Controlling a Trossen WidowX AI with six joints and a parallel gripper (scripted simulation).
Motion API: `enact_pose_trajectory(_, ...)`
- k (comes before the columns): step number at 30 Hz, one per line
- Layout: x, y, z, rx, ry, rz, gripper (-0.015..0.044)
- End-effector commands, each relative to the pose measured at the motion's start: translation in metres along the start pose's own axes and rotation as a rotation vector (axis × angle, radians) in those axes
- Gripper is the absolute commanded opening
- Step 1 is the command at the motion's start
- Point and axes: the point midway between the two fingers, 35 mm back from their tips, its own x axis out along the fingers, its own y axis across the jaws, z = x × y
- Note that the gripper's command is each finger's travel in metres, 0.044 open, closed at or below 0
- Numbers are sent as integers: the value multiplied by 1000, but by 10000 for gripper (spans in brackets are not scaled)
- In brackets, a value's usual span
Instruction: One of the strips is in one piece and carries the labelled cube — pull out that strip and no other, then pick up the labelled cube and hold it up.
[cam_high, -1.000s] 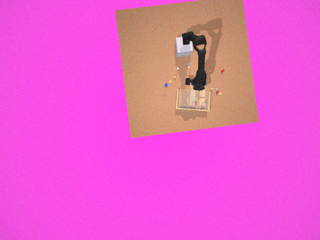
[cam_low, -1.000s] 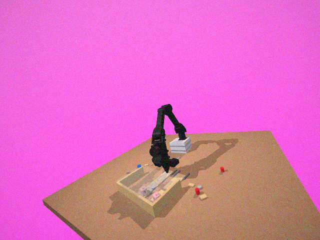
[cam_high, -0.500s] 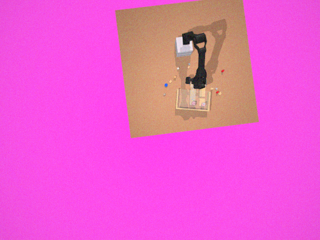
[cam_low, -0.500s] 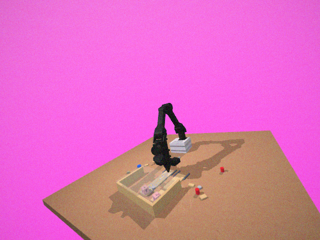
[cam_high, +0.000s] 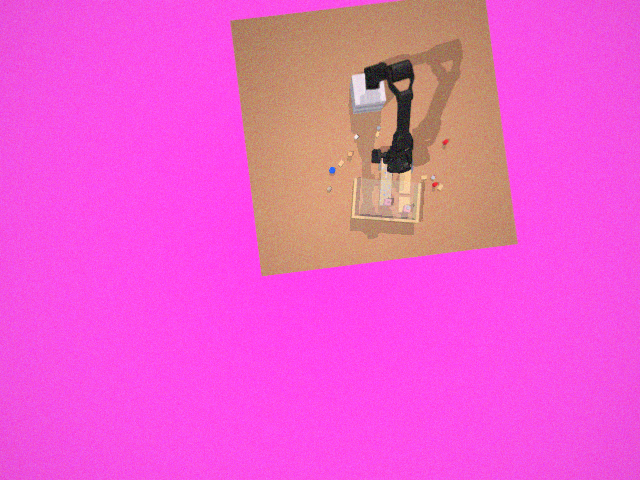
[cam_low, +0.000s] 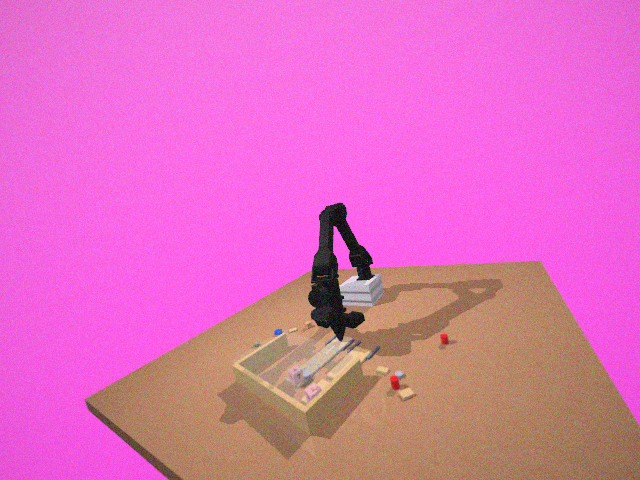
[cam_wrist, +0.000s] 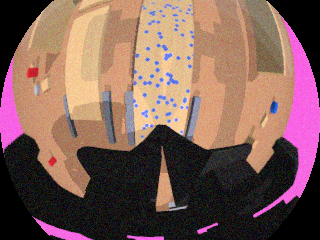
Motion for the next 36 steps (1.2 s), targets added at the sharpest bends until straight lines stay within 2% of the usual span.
enact_pose_trajectory(1,5,0,-12,1,22,-1,0)
enact_pose_trajectory(36,5,1,-65,0,26,-1,0)
